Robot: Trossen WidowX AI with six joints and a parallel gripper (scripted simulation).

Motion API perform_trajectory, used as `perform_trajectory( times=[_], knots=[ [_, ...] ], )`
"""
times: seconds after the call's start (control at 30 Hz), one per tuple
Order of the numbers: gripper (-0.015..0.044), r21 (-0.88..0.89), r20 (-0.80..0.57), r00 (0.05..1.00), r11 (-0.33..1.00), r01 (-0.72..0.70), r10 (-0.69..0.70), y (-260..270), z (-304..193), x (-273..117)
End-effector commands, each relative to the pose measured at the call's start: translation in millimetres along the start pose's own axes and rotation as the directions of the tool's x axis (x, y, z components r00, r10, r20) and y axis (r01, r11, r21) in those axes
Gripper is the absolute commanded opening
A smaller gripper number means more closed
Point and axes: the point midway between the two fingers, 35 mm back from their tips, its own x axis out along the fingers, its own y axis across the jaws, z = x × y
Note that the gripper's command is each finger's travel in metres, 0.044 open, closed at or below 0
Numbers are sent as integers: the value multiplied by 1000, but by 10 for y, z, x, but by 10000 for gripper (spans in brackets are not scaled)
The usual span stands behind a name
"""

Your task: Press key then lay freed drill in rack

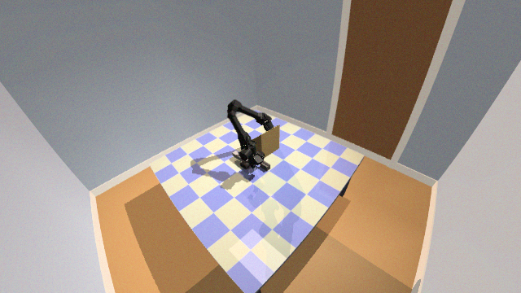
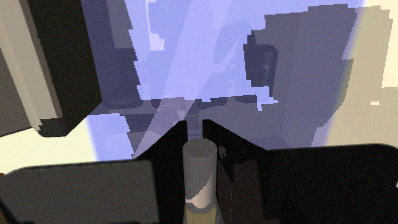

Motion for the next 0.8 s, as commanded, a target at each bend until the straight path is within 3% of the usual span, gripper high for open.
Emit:
perform_trajectory(
  times=[0.0, 0.77],
  knots=[
    [0, 7, 4, 1000, 1000, 5, -5, -38, 64, -13],
    [0, 8, 6, 1000, 1000, 6, -6, -68, 397, -49]
  ],
)
